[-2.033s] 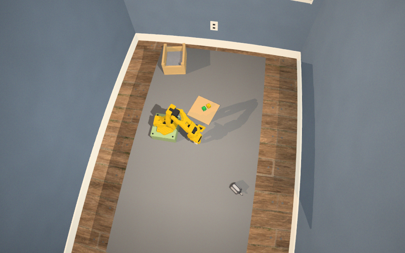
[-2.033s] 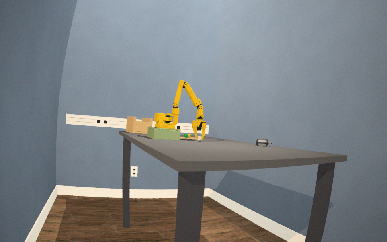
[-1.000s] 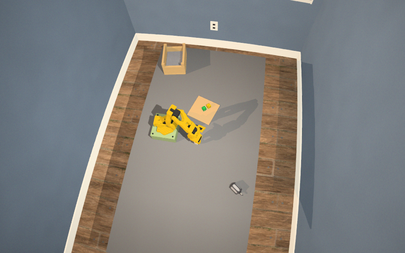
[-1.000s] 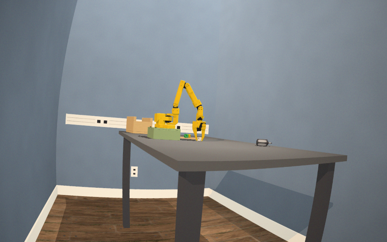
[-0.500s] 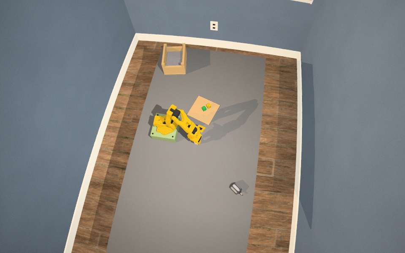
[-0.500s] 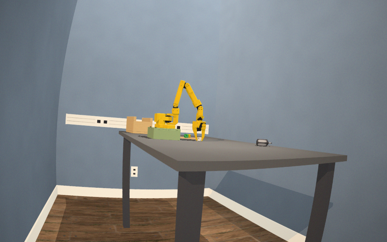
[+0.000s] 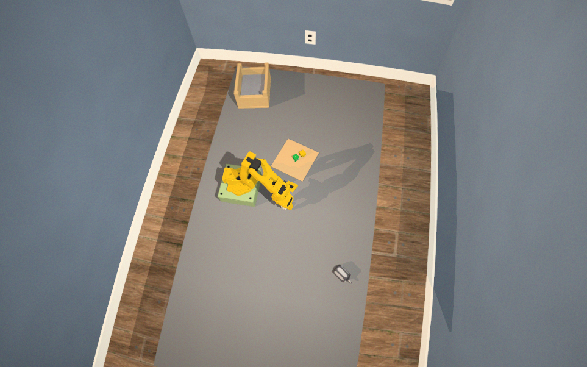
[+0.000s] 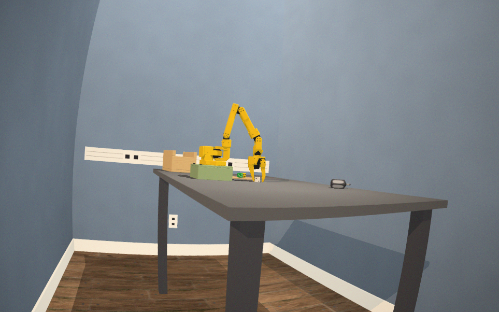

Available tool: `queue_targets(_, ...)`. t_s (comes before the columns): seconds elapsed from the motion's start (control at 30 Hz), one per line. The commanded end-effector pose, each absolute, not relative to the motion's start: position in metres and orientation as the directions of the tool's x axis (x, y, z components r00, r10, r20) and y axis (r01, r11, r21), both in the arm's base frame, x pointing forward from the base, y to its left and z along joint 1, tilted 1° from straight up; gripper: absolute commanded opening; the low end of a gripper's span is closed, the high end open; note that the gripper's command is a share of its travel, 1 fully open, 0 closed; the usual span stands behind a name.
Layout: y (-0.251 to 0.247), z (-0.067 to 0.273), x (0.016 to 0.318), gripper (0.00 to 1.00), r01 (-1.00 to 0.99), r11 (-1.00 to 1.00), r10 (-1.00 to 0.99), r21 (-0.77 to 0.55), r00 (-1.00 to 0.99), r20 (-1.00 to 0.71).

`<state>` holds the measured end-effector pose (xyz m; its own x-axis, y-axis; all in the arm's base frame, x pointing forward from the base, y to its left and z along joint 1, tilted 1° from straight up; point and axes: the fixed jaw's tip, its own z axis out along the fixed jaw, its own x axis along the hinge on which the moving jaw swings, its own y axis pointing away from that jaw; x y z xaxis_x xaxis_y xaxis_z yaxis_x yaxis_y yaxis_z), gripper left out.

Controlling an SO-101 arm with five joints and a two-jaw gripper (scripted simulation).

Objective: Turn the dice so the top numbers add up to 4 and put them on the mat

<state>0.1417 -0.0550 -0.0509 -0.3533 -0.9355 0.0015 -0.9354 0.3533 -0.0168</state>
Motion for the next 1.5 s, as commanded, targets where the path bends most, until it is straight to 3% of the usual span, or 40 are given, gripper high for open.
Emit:
queue_targets(0.0,-0.055,-0.054,0.137,0.22,-0.928,0.372,-0.928,0.000,-0.372,0.000)
queue_targets(0.27,-0.055,-0.054,0.137,0.29,-0.928,0.372,-0.928,0.000,-0.372,0.000)
queue_targets(0.7,-0.055,-0.051,0.138,0.29,-0.928,0.372,-0.928,0.000,-0.372,0.000)
queue_targets(1.47,-0.055,0.005,0.138,0.29,-0.928,0.372,-0.928,0.000,-0.372,0.000)
